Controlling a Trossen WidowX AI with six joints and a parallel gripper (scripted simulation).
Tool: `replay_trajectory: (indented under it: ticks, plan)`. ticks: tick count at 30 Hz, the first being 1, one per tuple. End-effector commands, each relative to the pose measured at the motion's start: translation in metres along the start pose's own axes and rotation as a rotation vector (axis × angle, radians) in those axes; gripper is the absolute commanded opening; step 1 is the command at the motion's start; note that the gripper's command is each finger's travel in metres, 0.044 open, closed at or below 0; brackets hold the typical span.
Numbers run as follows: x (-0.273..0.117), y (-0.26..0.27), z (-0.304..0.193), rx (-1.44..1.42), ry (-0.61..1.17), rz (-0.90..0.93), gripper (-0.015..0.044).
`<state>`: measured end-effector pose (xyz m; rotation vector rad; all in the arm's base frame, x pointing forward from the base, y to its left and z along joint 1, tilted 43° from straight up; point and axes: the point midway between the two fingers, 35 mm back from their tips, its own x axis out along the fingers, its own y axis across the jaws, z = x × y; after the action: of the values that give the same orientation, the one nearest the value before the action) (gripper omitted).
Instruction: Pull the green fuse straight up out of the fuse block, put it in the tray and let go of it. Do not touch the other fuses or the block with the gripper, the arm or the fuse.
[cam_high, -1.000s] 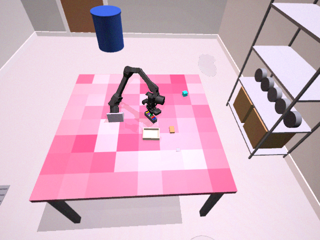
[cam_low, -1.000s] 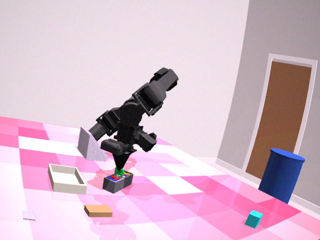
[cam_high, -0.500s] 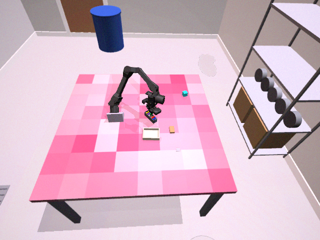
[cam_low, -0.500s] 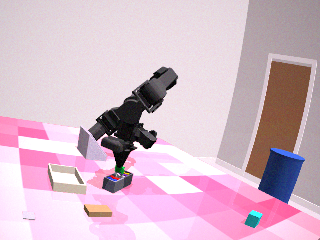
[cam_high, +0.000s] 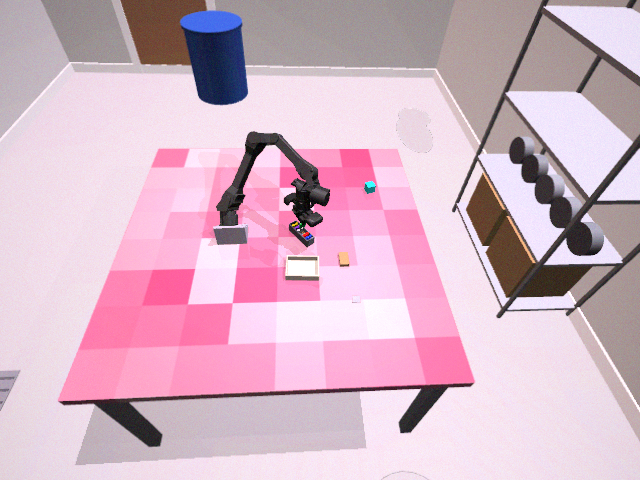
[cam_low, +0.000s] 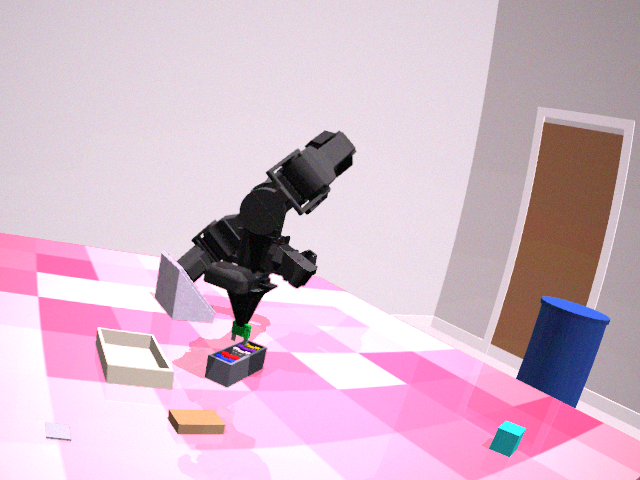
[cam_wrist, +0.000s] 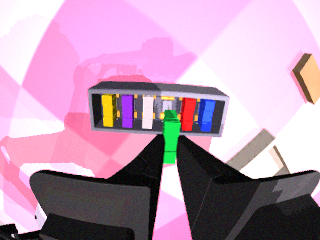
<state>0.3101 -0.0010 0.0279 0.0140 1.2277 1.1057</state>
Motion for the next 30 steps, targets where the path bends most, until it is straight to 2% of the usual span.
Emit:
replay_trajectory:
  ticks: [1,7,30]
  plan:
    - [-0.008,-0.002,0.000,-0.004,-0.001,-0.011,0.0000]
    - [-0.010,-0.005,-0.001,-0.004,0.000,-0.012,0.0000]
    - [-0.017,-0.112,-0.079,-0.004,0.007,-0.025,0.0000]
